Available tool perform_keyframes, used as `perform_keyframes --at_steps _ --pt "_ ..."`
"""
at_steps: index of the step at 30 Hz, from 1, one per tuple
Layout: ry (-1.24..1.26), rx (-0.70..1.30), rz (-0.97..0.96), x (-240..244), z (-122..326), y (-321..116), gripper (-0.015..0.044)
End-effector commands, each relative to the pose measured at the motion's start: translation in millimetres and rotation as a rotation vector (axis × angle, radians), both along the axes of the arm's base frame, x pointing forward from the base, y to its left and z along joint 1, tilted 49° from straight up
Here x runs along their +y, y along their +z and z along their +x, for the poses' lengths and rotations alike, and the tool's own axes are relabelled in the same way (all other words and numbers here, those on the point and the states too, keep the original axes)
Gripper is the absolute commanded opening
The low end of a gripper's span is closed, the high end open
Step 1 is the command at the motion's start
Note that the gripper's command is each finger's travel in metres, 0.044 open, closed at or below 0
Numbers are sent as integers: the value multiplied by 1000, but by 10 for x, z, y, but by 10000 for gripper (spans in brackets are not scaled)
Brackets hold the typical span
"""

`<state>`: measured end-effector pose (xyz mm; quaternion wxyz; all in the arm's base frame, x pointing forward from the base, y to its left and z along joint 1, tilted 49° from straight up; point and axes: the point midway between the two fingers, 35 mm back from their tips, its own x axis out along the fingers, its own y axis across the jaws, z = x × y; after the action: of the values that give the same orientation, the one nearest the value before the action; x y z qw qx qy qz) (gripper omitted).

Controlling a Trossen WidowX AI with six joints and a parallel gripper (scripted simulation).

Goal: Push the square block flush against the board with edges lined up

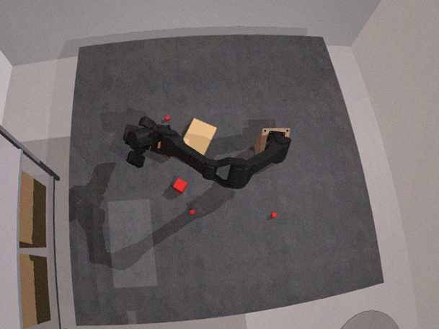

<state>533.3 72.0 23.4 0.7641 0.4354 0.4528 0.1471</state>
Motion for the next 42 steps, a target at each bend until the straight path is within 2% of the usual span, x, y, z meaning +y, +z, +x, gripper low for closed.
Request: perform_keyframes --at_steps 1,21,42 --pt "134 -40 -89 36 -191 -63 0" --pt "730 -261 -329 154 -1035 -260 0" --pt "1309 -647 -332 269 -1959 -181 0"
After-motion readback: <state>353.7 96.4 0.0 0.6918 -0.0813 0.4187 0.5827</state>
